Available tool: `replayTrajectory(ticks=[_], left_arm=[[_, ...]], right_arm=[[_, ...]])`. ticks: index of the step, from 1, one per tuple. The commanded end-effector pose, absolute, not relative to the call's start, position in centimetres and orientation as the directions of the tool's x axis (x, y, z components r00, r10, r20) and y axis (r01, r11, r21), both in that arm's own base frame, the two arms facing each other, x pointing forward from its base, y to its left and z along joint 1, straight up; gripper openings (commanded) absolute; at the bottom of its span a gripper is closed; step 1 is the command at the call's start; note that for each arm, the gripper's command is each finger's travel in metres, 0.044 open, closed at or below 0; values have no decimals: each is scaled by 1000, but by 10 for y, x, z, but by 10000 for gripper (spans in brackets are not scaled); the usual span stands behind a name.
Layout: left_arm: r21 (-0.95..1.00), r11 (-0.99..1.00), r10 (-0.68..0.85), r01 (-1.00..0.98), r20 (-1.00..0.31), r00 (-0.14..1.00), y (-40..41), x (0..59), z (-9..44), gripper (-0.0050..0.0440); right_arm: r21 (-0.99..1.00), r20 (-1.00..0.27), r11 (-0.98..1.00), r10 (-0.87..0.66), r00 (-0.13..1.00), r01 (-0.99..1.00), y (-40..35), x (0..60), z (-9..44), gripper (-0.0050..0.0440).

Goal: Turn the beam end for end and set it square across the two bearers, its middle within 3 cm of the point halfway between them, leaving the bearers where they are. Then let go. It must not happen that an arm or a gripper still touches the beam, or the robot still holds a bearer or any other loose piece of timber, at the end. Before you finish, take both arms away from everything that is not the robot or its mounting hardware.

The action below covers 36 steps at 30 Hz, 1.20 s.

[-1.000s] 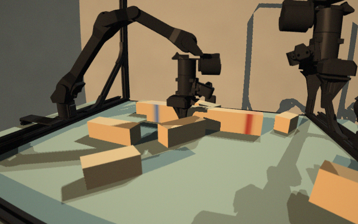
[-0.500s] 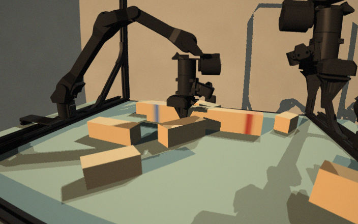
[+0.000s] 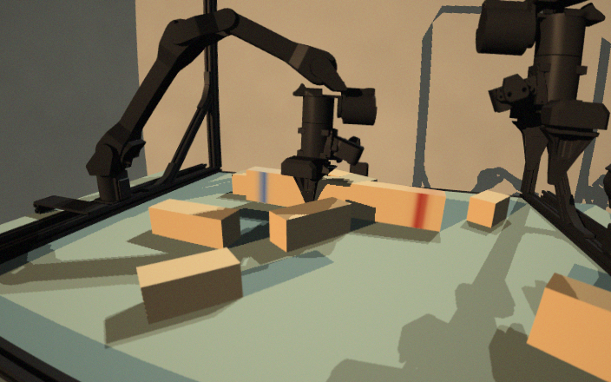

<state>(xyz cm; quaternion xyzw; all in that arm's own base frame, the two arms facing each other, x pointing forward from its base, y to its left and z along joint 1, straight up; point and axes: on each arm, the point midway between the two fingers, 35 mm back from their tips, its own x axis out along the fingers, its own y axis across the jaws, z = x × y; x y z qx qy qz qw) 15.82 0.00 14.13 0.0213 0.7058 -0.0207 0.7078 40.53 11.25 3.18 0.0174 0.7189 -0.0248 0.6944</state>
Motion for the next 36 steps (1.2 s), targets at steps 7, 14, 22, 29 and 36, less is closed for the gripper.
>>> replayTrajectory(ticks=[7,14,22,29,36], left_arm=[[0,998,0,61,-1000,0,0,157,141,440],[0,998,0,61,-1000,0,0,157,141,440],[0,998,0,61,-1000,0,0,157,141,440],[0,998,0,61,-1000,0,0,157,141,440],[0,998,0,61,-1000,0,0,157,141,440]], right_arm=[[0,-1000,998,0,0,62,113,406,52,0],[0,-1000,998,0,0,62,112,405,56,0],[0,-1000,998,0,0,62,112,404,59,0],[0,-1000,998,0,0,62,112,404,62,0],[0,-1000,998,0,0,62,112,403,64,0]])
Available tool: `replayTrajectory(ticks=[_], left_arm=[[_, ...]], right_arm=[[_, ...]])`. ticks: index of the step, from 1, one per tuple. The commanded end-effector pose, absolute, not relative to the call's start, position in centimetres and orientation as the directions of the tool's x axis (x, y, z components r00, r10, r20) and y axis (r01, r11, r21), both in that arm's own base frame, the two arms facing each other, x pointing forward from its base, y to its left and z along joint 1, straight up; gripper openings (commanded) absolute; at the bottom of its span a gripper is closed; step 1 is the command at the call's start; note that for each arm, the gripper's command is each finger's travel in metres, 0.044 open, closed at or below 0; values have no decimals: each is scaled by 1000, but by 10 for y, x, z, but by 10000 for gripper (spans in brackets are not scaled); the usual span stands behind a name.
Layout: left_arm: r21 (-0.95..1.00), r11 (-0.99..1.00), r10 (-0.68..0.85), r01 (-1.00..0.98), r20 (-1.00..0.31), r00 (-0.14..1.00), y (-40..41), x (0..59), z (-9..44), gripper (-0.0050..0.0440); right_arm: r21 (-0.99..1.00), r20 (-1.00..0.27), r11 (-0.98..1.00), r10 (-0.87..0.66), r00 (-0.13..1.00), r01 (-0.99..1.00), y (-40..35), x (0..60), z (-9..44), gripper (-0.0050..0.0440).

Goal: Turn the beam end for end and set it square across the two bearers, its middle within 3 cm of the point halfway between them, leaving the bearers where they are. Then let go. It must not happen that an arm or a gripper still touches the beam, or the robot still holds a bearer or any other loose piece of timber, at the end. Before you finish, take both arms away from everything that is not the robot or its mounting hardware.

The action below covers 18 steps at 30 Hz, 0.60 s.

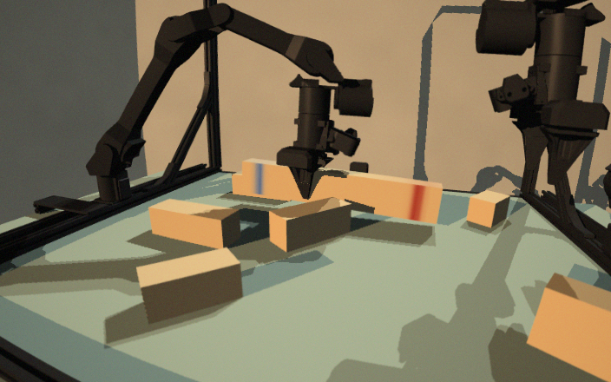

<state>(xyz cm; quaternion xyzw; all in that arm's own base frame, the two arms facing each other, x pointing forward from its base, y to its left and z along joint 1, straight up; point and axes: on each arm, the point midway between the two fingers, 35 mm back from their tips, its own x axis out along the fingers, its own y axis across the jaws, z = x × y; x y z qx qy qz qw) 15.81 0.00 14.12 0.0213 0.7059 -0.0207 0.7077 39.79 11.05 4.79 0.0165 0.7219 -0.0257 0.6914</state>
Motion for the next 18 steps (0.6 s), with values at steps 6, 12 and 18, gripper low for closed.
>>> replayTrajectory(ticks=[6,12,18], left_arm=[[0,998,0,61,-1000,0,0,157,141,440],[0,998,0,61,-1000,0,0,157,141,440],[0,998,0,61,-1000,0,0,157,141,440]], right_arm=[[0,-1000,998,0,0,62,112,403,66,0],[0,-1000,998,0,0,62,112,403,69,0],[0,-1000,998,0,0,62,112,403,70,0]])
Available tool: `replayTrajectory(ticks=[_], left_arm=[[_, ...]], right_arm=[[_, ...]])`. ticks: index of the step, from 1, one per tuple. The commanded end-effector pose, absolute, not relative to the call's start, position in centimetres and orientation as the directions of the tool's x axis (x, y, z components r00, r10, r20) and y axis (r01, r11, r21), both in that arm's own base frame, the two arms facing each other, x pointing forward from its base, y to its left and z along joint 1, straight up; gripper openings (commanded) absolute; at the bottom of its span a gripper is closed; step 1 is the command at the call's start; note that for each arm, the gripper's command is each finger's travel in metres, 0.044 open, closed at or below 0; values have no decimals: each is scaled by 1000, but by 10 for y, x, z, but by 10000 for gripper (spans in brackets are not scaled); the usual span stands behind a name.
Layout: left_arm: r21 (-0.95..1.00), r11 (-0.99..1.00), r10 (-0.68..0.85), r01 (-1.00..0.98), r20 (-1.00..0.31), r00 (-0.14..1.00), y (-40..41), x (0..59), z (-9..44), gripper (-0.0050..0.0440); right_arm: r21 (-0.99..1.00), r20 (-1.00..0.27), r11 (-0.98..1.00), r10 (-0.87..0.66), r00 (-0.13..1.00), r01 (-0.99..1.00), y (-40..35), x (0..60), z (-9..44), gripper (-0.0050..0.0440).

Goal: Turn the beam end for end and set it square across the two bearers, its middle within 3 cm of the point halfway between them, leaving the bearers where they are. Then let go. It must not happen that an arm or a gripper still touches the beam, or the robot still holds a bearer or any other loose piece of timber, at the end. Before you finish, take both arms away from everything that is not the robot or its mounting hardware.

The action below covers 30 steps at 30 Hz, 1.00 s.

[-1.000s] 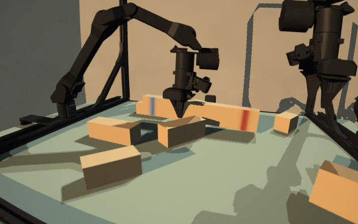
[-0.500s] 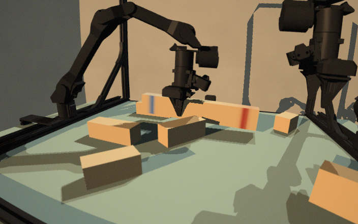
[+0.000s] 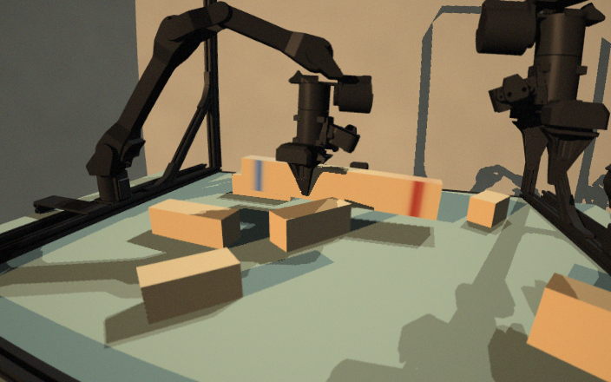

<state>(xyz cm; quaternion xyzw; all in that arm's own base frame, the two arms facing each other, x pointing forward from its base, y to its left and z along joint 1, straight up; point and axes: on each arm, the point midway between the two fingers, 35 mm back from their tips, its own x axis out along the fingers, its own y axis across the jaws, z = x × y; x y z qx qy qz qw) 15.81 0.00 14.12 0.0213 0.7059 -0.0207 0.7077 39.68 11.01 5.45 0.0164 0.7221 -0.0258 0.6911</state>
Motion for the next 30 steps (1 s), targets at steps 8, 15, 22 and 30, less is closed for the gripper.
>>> replayTrajectory(ticks=[8,15,22,30], left_arm=[[0,998,0,61,-1000,0,0,157,141,440],[0,998,0,61,-1000,0,0,157,141,440],[0,998,0,61,-1000,0,0,157,141,440],[0,998,0,61,-1000,0,0,157,141,440]], right_arm=[[0,-1000,998,0,0,62,112,403,73,0],[0,-1000,998,0,0,62,112,404,75,0],[0,-1000,998,0,0,62,112,404,78,0],[0,-1000,998,0,0,62,113,405,81,0]])
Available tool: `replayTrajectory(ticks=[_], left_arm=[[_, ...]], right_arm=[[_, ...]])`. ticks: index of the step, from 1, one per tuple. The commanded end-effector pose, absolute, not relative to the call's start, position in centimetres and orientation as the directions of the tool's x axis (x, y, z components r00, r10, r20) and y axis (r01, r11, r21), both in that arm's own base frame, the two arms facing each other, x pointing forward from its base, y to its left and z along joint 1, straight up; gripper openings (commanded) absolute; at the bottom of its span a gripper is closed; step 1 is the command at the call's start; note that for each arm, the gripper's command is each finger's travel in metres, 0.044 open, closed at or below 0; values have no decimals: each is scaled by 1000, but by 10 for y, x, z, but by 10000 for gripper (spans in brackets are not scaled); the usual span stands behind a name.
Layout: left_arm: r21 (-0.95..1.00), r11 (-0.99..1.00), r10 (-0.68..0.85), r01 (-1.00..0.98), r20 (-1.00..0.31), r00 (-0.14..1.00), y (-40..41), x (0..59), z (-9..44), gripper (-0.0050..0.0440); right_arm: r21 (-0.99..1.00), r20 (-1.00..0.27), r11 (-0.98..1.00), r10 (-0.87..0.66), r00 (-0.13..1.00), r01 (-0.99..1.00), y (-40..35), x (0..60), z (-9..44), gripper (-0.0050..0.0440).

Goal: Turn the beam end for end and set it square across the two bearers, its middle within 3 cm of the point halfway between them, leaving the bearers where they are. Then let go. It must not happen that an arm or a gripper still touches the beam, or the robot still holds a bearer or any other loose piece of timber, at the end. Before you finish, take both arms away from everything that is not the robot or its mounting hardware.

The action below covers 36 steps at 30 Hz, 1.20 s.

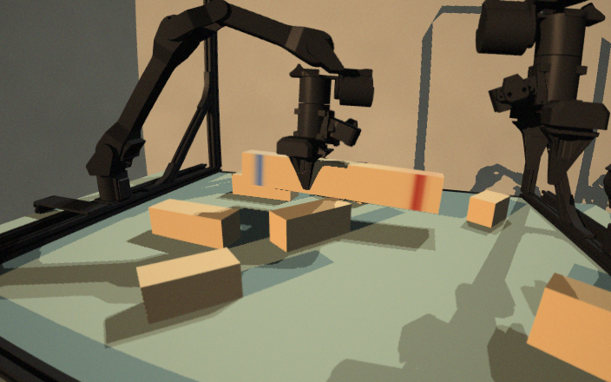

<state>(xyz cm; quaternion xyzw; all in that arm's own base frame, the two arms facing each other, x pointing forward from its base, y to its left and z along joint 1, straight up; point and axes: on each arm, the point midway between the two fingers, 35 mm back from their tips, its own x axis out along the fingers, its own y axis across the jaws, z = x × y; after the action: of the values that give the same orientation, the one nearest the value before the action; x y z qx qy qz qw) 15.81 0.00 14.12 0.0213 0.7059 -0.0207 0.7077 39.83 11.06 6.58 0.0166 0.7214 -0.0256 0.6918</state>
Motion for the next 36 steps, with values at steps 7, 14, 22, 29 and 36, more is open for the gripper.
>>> replayTrajectory(ticks=[7,14,22,29,36], left_arm=[[0,998,0,61,-1000,0,0,157,141,440],[0,998,0,61,-1000,0,0,157,141,440],[0,998,0,61,-1000,0,0,157,141,440],[0,998,0,61,-1000,0,0,157,141,440],[0,998,0,61,-1000,0,0,157,141,440]], right_arm=[[0,-1000,998,0,0,62,113,407,84,0],[0,-1000,998,0,0,62,114,409,89,0],[0,-1000,998,0,0,62,114,411,93,0],[0,-1000,998,0,0,60,113,407,94,0],[0,-1000,999,0,0,34,111,403,95,0]])
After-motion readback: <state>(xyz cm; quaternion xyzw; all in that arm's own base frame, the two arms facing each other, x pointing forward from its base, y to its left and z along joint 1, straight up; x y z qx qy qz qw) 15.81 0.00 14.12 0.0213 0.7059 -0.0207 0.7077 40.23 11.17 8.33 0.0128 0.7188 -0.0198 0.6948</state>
